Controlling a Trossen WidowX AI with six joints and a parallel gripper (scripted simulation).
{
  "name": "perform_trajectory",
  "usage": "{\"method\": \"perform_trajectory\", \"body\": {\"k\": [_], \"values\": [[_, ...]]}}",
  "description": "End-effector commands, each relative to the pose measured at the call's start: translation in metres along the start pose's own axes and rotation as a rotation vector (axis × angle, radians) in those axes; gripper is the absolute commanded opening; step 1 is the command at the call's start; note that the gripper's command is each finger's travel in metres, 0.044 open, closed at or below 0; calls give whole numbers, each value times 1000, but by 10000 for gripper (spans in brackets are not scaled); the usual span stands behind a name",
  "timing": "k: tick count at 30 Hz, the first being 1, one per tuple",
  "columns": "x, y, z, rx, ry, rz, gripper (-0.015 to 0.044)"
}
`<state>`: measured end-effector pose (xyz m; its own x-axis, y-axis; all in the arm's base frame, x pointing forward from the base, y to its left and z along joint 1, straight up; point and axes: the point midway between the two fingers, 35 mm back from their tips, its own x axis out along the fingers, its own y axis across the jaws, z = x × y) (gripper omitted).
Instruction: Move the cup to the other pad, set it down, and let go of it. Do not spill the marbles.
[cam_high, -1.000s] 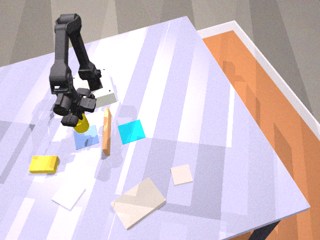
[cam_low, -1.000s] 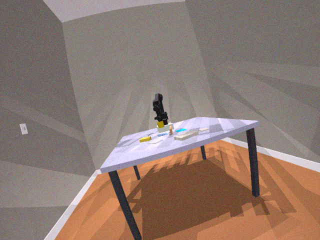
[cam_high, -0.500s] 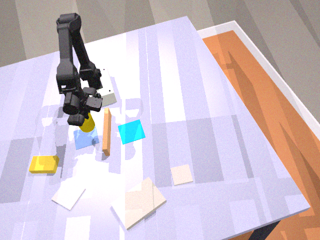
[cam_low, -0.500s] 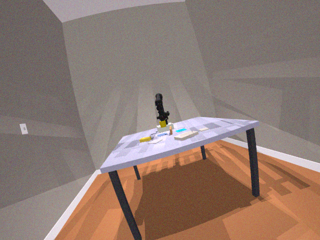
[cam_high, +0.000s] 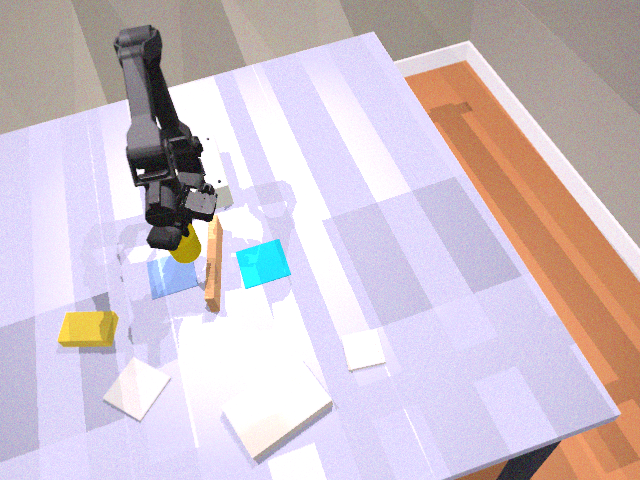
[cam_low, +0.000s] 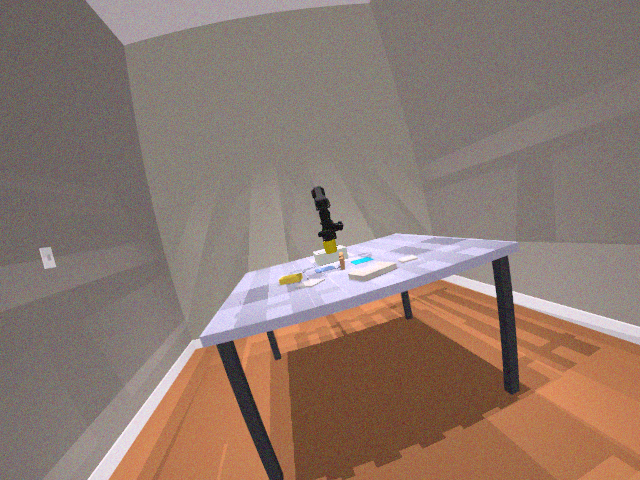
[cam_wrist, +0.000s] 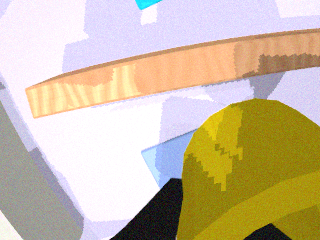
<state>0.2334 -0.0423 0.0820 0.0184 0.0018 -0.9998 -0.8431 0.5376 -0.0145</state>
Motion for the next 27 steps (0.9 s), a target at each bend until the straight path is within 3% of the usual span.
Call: {"method": "perform_trajectory", "body": {"k": [1,27], "values": [[0,2,5,3,4,-2,0],[-2,15,49,3,0,-1,0]]}}
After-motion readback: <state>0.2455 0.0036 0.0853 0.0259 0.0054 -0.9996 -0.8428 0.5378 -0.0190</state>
